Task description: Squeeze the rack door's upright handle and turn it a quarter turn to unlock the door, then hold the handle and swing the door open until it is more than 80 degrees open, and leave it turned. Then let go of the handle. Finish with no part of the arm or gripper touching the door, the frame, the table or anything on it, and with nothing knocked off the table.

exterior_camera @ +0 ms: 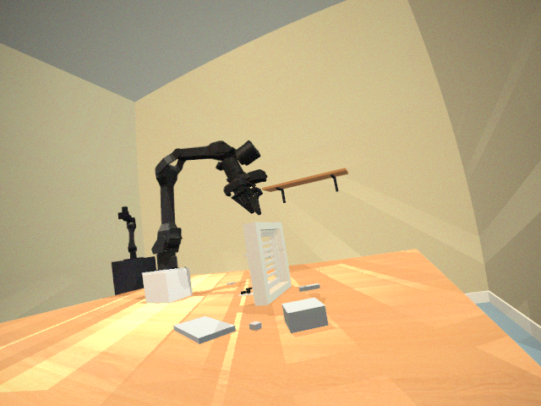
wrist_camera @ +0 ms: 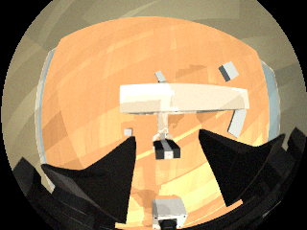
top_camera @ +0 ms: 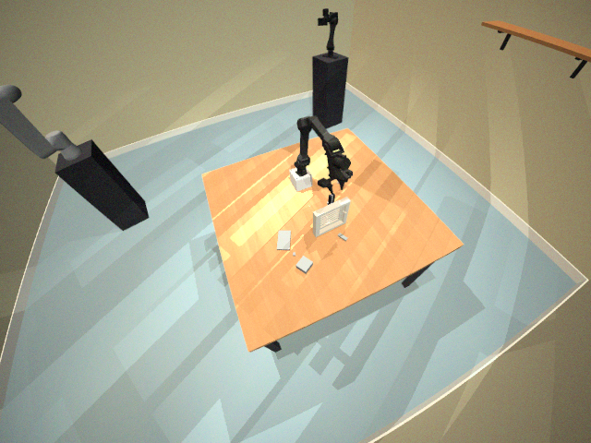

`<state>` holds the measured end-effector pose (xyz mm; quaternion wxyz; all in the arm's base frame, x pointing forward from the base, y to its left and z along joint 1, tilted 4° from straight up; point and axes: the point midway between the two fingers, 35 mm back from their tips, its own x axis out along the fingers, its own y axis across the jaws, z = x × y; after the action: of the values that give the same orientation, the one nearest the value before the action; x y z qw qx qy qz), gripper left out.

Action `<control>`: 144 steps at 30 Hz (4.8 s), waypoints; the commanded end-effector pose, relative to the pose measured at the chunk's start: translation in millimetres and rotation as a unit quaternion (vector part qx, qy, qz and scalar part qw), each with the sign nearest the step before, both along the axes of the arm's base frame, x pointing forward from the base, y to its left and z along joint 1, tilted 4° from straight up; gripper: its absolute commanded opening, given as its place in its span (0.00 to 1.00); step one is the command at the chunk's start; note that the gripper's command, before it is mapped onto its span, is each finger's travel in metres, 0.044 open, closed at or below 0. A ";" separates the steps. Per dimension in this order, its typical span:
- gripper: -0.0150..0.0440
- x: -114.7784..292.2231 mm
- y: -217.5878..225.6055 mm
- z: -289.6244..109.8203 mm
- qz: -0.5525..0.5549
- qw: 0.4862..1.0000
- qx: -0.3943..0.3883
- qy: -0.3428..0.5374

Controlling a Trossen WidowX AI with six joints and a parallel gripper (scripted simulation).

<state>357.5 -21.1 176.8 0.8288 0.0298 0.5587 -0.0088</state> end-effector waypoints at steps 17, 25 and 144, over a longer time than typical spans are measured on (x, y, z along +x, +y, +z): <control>0.74 -21.8 -3.9 -23.3 -0.013 0.983 0.030 0.183; 0.74 -20.2 -3.1 -36.0 -0.013 0.983 0.030 0.183; 0.59 -20.8 1.2 -92.2 0.794 0.586 -0.146 0.071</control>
<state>336.4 -21.6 84.9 0.4613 -0.5440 0.4144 0.5652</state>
